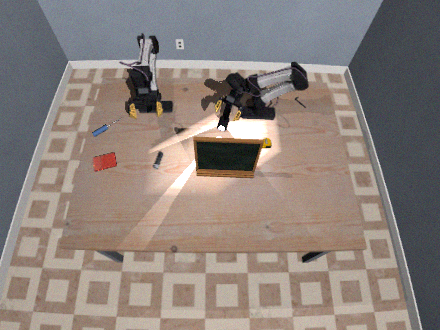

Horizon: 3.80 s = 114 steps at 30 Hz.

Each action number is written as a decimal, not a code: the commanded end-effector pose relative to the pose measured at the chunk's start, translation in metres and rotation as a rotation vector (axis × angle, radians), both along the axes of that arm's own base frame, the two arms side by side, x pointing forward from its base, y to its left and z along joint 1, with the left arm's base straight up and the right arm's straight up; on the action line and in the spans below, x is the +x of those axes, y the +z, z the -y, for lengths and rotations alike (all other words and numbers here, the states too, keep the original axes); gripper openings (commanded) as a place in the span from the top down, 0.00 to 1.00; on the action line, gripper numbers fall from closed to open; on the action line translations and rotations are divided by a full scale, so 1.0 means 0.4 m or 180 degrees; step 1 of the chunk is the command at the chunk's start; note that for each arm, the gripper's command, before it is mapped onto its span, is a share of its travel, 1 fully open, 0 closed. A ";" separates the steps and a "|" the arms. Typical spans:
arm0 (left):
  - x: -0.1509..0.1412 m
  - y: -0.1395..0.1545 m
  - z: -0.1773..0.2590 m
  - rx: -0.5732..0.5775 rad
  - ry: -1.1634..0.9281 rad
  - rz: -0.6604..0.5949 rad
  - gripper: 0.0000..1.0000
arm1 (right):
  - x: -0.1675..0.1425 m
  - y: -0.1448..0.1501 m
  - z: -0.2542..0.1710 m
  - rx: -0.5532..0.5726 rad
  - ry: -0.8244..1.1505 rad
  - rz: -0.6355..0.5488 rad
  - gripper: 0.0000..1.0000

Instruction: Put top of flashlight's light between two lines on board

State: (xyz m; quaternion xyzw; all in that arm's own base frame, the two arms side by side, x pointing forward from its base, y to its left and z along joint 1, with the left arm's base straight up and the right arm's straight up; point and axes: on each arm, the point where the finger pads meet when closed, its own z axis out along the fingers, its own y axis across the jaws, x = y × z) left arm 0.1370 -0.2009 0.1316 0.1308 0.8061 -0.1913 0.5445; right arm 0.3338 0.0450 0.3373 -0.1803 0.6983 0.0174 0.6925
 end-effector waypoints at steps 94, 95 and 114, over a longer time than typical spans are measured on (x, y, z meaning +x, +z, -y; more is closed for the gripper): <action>0.523 0.506 -0.250 -0.0059 0.0980 0.0667 0.00 | -0.558 -0.515 -0.740 -0.4218 0.4304 -0.1218 0.05; 0.528 0.505 -0.258 -0.0027 0.0983 0.0653 0.00 | -0.554 -0.502 -0.785 -0.4201 0.4316 -0.1060 0.05; 0.591 0.645 -0.429 0.0196 0.1274 0.1103 0.00 | -0.788 -0.581 -0.949 -0.5606 0.5409 -0.0938 0.05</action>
